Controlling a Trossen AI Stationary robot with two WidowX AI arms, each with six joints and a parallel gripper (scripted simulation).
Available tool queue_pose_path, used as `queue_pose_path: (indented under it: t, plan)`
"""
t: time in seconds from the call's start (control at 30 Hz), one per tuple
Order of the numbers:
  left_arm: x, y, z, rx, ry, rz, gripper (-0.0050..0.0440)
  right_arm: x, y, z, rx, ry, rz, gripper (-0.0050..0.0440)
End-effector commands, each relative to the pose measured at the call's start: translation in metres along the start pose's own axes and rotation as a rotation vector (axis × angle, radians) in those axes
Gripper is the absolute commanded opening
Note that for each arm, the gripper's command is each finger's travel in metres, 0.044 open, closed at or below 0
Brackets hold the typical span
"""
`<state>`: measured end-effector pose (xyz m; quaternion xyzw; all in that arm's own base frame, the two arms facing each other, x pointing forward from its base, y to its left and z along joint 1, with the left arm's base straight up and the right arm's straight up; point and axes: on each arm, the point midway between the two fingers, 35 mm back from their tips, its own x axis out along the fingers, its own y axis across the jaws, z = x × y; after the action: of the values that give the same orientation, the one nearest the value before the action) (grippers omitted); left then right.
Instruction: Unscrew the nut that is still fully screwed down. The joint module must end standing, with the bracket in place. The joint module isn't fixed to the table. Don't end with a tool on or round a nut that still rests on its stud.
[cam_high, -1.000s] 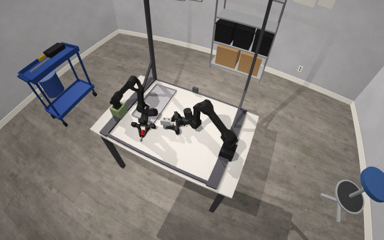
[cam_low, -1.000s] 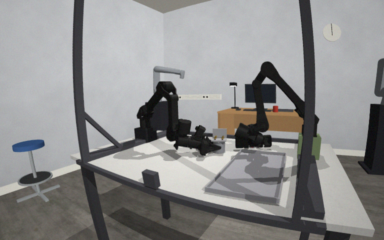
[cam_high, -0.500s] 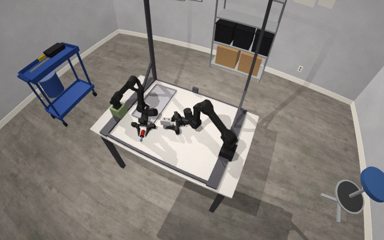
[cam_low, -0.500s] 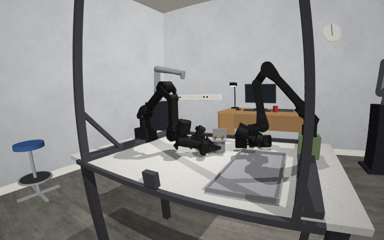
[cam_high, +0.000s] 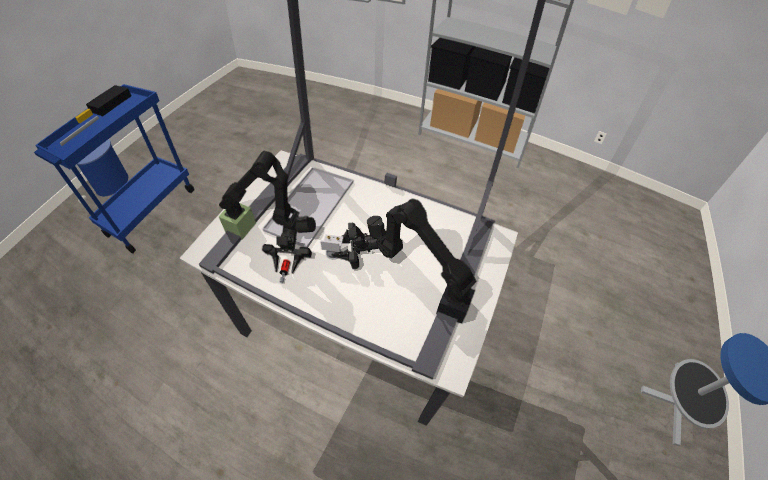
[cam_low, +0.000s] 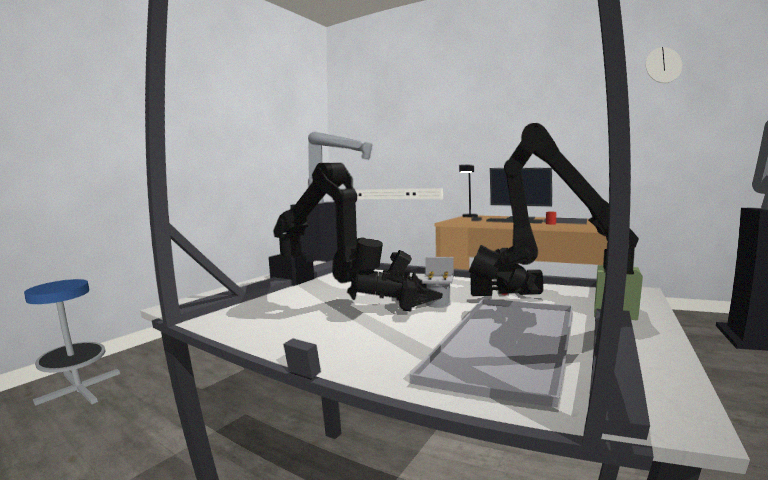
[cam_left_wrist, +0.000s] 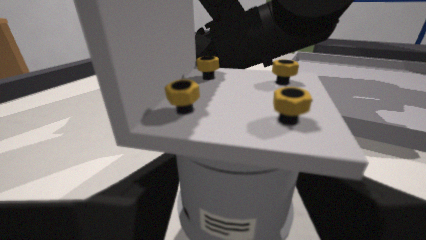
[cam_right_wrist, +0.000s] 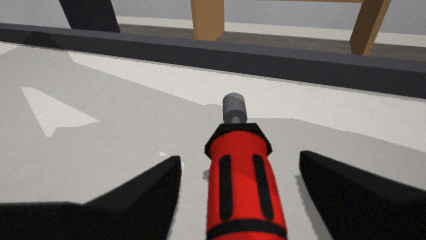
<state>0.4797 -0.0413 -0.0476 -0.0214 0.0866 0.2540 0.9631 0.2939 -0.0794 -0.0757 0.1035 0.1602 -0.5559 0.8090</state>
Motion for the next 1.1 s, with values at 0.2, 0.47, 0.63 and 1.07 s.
queue_pose_path:
  t: [0.2,0.47,0.63,1.07]
  plan:
    - [0.003,-0.004,0.016,-0.027,-0.027,-0.003,0.0245,0.0,0.004,0.006,0.023,-0.007,0.004,0.03]
    - [0.003,-0.004,0.016,-0.027,-0.027,-0.003,0.0245,0.0,0.004,0.006,0.023,-0.007,0.004,0.03]
    - [0.003,-0.004,0.016,-0.027,-0.027,-0.003,0.0245,-0.01,0.008,0.011,0.041,-0.013,0.011,0.03]
    - [0.003,-0.004,0.016,-0.027,-0.027,-0.003,0.0245,-0.023,0.008,0.015,0.042,-0.011,0.011,0.03]
